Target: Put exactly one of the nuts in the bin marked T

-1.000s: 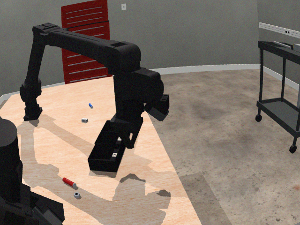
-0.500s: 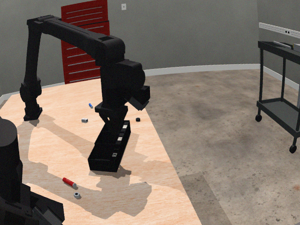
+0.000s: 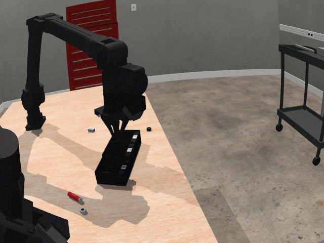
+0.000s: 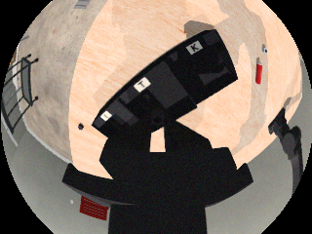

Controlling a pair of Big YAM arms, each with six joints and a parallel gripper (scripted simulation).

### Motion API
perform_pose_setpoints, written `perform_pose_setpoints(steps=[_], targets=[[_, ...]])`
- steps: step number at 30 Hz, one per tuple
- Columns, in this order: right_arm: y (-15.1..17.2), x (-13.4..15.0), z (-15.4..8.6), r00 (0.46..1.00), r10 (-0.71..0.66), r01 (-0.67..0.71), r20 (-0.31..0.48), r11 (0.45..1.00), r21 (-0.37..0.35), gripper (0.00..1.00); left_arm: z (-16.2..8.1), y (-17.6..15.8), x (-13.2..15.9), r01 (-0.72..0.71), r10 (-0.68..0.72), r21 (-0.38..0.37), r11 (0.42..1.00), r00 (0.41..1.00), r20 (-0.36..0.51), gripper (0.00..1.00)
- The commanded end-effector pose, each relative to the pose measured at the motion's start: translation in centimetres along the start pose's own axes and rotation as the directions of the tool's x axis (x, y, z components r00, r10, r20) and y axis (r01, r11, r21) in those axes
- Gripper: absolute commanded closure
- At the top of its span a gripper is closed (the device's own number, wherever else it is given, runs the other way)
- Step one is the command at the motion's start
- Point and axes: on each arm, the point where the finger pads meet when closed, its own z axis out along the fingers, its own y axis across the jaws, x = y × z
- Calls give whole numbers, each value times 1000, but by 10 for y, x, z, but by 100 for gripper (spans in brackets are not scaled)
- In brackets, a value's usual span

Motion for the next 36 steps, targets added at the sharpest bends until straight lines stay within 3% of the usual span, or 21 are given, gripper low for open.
perform_pose_setpoints(steps=[1, 20, 21, 31, 36], targets=[[-1, 7, 3, 1000, 11, -11, -14, 1000, -3, 0, -18, -1, -2, -154, 155, -12, 988, 987, 35, 89], [-1, 7, 3, 1000, 11, -11, -14, 1000, -3, 0, -14, -2, 9, -543, 544, -23, 839, 839, 22, 89], [-1, 7, 3, 1000, 11, -11, -14, 1000, -3, 0, -13, -2, 9, -597, 597, -25, 802, 802, 21, 89], [-1, 7, 3, 1000, 11, -11, -14, 1000, -3, 0, -12, -2, 8, -773, 776, -70, 631, 629, 54, 89], [-1, 7, 3, 1000, 11, -11, -14, 1000, -3, 0, -11, 0, 8, -780, 784, -76, 621, 618, 59, 89]])
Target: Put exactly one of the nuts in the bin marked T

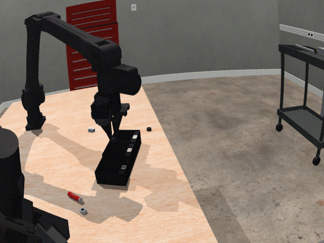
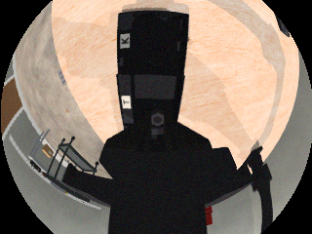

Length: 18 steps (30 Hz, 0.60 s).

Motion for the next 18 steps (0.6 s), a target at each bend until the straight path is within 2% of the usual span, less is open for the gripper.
perform_pose_setpoints(steps=[1, 18], targets=[[-1, 7, 3, 1000, 11, -11, -14, 1000, -3, 0, -17, 6, 3, -45, 46, -41, 998, 998, 32, 89], [-1, 7, 3, 1000, 11, -11, -14, 1000, -3, 0, -14, 4, 2, -50, 51, -42, 998, 998, 31, 89]])
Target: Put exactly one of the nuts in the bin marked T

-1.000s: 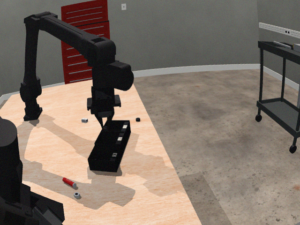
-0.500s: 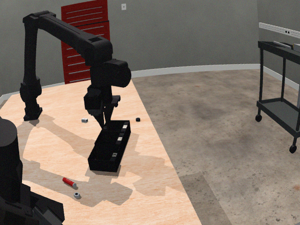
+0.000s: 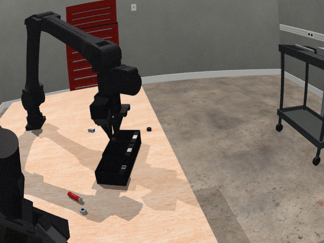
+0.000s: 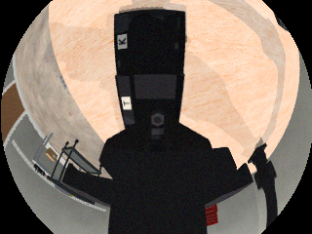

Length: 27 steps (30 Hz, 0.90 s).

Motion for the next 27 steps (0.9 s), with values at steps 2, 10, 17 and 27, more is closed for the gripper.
perform_pose_setpoints(steps=[2, 10, 17, 27], targets=[[-1, 7, 3, 1000, 11, -11, -14, 1000, -3, 0, -16, 4, 0, -3, 4, -37, 999, 1000, 25, 89], [-1, 7, 3, 1000, 11, -11, -14, 1000, -3, 0, -10, 12, -3, -3, 4, -33, 999, 1000, 23, 89], [-1, 7, 3, 1000, 11, -11, -14, 1000, -3, 0, -14, 24, -9, -2, 4, -48, 999, 999, 31, 89], [-1, 7, 3, 1000, 11, -11, -14, 1000, -3, 0, -20, 24, -9, -3, 4, -40, 999, 1000, 27, 89]])
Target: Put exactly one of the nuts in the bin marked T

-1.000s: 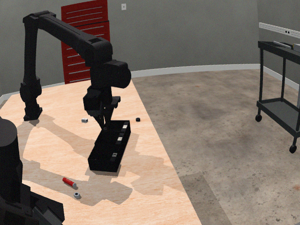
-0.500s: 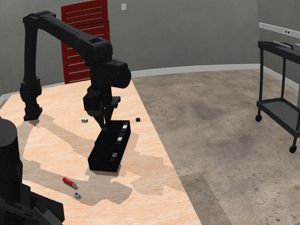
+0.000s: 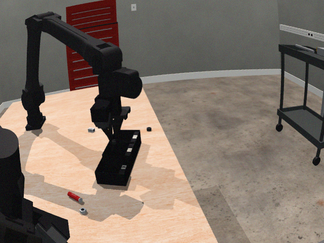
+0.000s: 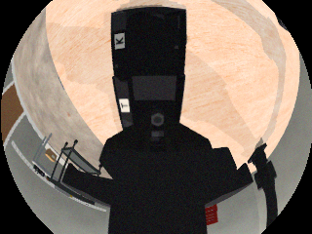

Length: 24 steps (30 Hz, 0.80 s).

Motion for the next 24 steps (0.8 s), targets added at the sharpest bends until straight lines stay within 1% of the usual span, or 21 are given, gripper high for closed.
perform_pose_setpoints(steps=[1, 3, 7, 8, 12, 13, 16, 24], targets=[[-1, 7, 3, 1000, 11, -11, -14, 1000, -3, 0, -25, 24, -10, -3, 4, -46, 999, 1000, 30, 89], [-1, 7, 3, 1000, 11, -11, -14, 1000, -3, 0, -20, 25, -10, -3, 4, -39, 999, 1000, 26, 89], [-1, 7, 3, 1000, 11, -11, -14, 1000, -3, 0, -21, 26, -11, -3, 4, -39, 999, 1000, 26, 89], [-1, 7, 3, 1000, 11, -11, -14, 1000, -3, 0, -41, 27, -12, -2, 5, -70, 998, 999, 44, 89], [-1, 7, 3, 1000, 11, -11, -14, 1000, -3, 0, -23, 29, -13, -3, 4, -39, 999, 1000, 27, 89], [-1, 7, 3, 1000, 11, -11, -14, 1000, -3, 0, -23, 29, -13, -3, 4, -39, 999, 1000, 27, 89], [-1, 7, 3, 1000, 11, -11, -14, 1000, -3, 0, -34, 30, -14, -3, 5, -55, 998, 999, 36, 89], [-1, 7, 3, 1000, 11, -11, -14, 1000, -3, 0, -43, 30, -14, -2, 5, -68, 998, 999, 43, 89]])
